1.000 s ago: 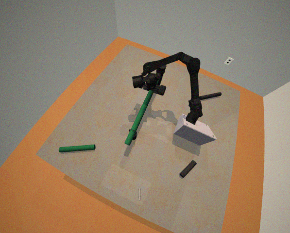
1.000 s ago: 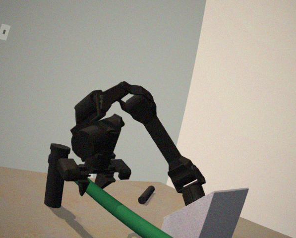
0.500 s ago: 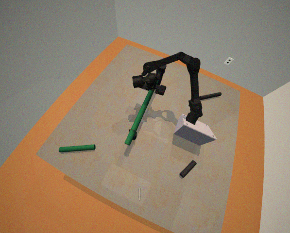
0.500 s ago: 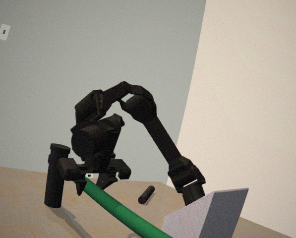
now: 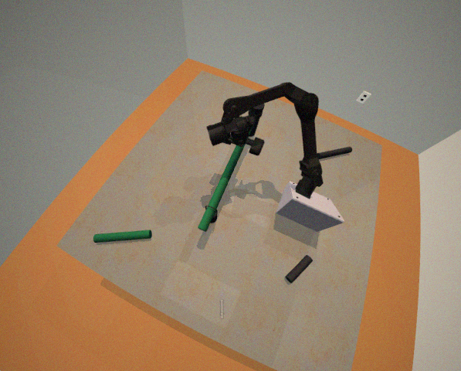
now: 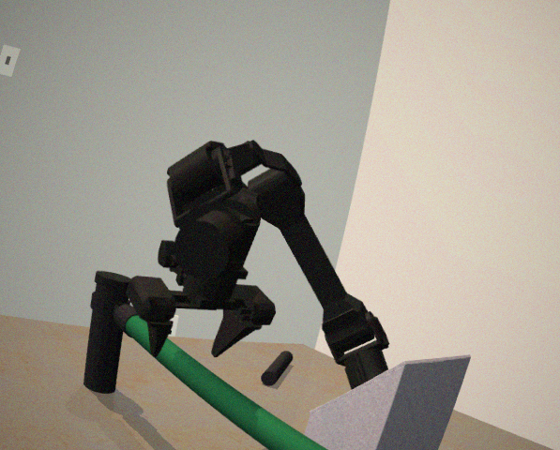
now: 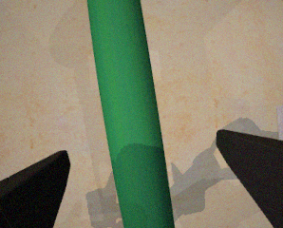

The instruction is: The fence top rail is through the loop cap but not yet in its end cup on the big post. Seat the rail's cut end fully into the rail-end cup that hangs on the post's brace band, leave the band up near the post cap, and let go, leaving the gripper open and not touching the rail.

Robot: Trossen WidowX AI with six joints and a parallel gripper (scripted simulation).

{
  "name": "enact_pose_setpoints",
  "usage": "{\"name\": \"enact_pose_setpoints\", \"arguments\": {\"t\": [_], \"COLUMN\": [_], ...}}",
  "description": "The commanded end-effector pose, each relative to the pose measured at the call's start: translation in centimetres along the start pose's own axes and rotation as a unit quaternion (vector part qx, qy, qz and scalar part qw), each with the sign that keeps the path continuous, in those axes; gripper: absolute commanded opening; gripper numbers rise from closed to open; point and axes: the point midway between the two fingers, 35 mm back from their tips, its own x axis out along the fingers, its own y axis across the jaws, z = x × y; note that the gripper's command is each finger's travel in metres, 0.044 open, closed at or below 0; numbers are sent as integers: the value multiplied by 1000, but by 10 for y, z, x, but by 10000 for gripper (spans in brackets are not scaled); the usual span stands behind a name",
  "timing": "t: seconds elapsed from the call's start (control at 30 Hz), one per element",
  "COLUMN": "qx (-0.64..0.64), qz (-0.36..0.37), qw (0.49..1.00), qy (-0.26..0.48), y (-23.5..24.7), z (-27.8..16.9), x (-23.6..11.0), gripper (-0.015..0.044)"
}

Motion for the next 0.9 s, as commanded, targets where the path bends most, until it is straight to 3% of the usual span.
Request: {"name": "enact_pose_setpoints", "arguments": {"t": [0.0, 0.17, 0.87], "qx": [0, -6, -6], "qz": [5, 45, 45], "qw": [1000, 998, 998], "qy": [4, 30, 30], "y": [0, -4, -4], "z": [1, 0, 0], "x": [-4, -40, -40], "gripper": [440, 440, 440]}}
